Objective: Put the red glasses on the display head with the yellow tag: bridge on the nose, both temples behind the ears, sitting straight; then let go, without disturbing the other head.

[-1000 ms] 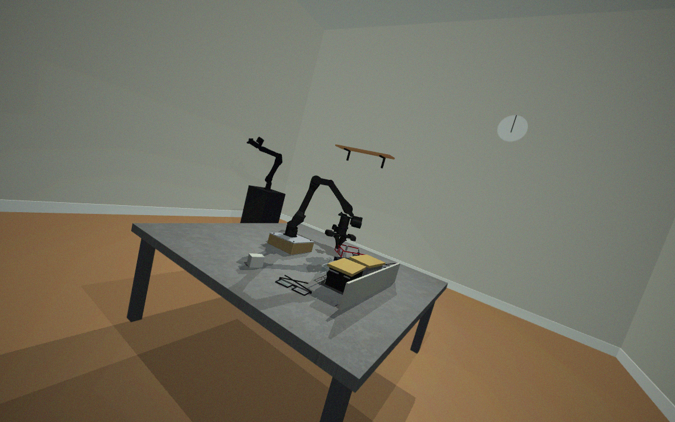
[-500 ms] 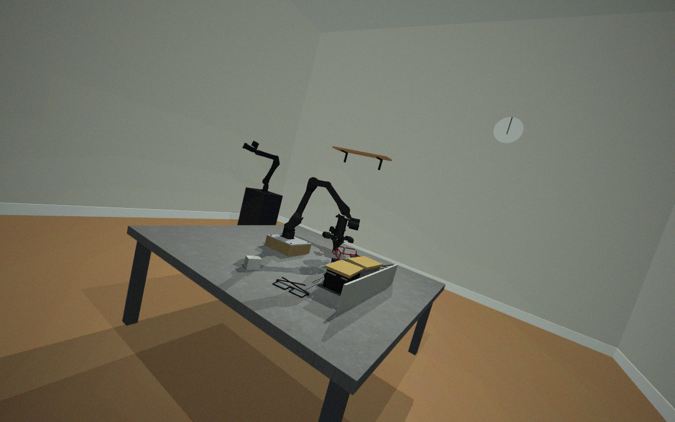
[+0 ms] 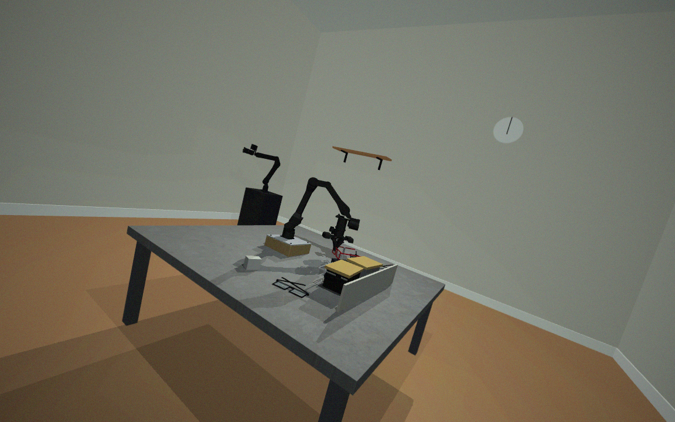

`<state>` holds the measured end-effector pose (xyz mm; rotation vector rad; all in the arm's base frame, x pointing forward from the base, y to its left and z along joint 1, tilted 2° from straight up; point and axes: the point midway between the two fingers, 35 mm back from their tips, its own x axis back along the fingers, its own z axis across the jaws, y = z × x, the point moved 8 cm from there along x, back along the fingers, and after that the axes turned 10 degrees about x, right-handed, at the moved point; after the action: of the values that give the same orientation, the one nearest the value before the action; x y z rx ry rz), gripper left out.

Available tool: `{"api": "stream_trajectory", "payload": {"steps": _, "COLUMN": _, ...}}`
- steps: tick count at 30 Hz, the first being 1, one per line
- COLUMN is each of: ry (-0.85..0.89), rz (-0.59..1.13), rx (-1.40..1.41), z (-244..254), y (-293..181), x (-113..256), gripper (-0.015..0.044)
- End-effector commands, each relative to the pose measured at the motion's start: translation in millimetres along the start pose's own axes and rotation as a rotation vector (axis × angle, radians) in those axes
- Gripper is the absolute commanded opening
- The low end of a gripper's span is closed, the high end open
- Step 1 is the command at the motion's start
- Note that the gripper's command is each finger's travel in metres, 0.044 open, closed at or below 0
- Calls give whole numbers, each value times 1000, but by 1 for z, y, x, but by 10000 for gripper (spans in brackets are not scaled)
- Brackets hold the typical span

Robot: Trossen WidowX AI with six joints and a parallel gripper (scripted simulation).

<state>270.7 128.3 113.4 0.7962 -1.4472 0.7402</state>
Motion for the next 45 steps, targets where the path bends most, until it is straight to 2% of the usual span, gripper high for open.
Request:
{"api": "stream_trajectory", "payload": {"steps": 1, "ry": 0, "rz": -1, "rx": 2, "z": 0, "y": 0, "x": 0, "gripper": 0}}
{"api": "stream_trajectory", "payload": {"steps": 12, "ry": 0, "rz": -2, "rx": 2, "z": -1, "y": 6, "x": 3, "gripper": 0}}
{"api": "stream_trajectory", "payload": {"steps": 22, "ry": 0, "rz": -2, "rx": 2, "z": -2, "y": 11, "x": 56, "gripper": 0}}
{"api": "stream_trajectory", "payload": {"steps": 27, "ry": 0, "rz": -2, "rx": -17, "z": -2, "y": 11, "x": 60, "gripper": 0}}
{"api": "stream_trajectory", "payload": {"steps": 45, "ry": 1, "rz": 1, "rx": -684, "z": 12, "y": -7, "x": 60, "gripper": 0}}
